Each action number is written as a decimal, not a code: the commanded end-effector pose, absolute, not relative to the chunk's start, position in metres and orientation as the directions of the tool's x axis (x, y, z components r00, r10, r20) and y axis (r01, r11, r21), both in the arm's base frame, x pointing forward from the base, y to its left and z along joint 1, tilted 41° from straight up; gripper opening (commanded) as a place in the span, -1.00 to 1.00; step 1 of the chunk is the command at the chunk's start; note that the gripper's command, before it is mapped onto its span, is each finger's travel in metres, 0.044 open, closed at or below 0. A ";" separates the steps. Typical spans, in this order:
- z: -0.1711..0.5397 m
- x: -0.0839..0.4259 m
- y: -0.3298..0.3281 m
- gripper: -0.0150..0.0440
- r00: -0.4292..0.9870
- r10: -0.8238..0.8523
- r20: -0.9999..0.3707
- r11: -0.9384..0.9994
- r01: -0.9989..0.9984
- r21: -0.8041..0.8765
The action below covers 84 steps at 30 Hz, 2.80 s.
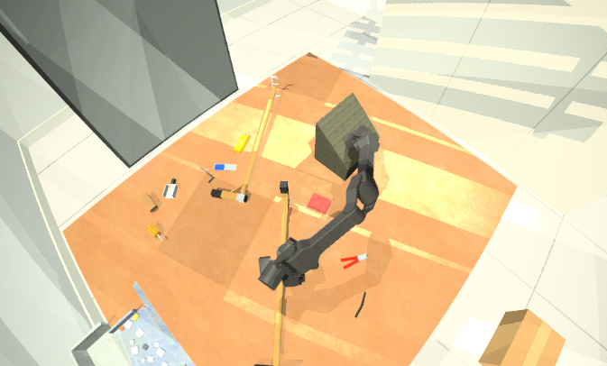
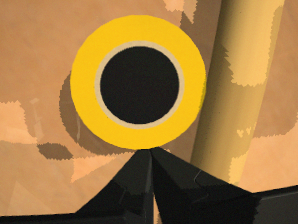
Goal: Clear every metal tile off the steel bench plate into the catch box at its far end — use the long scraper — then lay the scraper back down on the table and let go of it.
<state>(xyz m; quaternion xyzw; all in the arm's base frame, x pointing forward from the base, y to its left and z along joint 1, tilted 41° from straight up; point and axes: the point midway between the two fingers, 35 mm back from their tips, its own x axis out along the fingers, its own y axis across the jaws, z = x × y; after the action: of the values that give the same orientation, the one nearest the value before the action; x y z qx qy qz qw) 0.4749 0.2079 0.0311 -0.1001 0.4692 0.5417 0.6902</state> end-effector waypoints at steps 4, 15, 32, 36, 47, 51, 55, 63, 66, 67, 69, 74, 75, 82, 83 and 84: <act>0.025 0.481 0.203 -0.49 -0.029 0.654 -0.756 0.391 -0.842 0.371; 0.020 0.489 0.198 -0.49 -0.027 0.655 -0.755 0.389 -0.845 0.367; 0.012 0.500 0.189 -0.49 -0.023 0.655 -0.755 0.385 -0.849 0.361; 0.010 0.503 0.187 -0.49 -0.023 0.656 -0.755 0.384 -0.850 0.359; 0.021 0.506 0.180 -0.49 -0.012 0.658 -0.753 0.384 -0.855 0.349; 0.033 0.506 0.169 -0.49 -0.004 0.658 -0.753 0.386 -0.857 0.342; 0.045 0.506 0.159 -0.49 0.004 0.659 -0.752 0.387 -0.859 0.334; 0.058 0.505 0.147 -0.49 0.014 0.660 -0.751 0.389 -0.862 0.326; 0.060 0.505 0.146 -0.49 0.017 0.661 -0.750 0.400 -0.853 0.334; 0.063 0.504 0.145 -0.49 0.021 0.662 -0.749 0.415 -0.843 0.343; 0.070 0.504 0.142 -0.49 0.031 0.666 -0.746 0.449 -0.815 0.366; 0.086 0.501 0.134 -0.49 0.057 0.673 -0.737 0.526 -0.738 0.423; 0.089 0.500 0.133 -0.49 0.062 0.675 -0.736 0.540 -0.721 0.435; 0.112 0.495 0.122 -0.49 0.097 0.684 -0.723 0.624 -0.592 0.510; 0.115 0.494 0.121 -0.49 0.102 0.685 -0.722 0.634 -0.572 0.521; 0.118 0.493 0.119 -0.49 0.107 0.686 -0.720 0.643 -0.552 0.531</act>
<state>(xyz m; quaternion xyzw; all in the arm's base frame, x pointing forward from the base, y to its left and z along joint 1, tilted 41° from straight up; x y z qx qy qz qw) 0.4946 0.1248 0.1035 0.0375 0.5184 0.4368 0.7342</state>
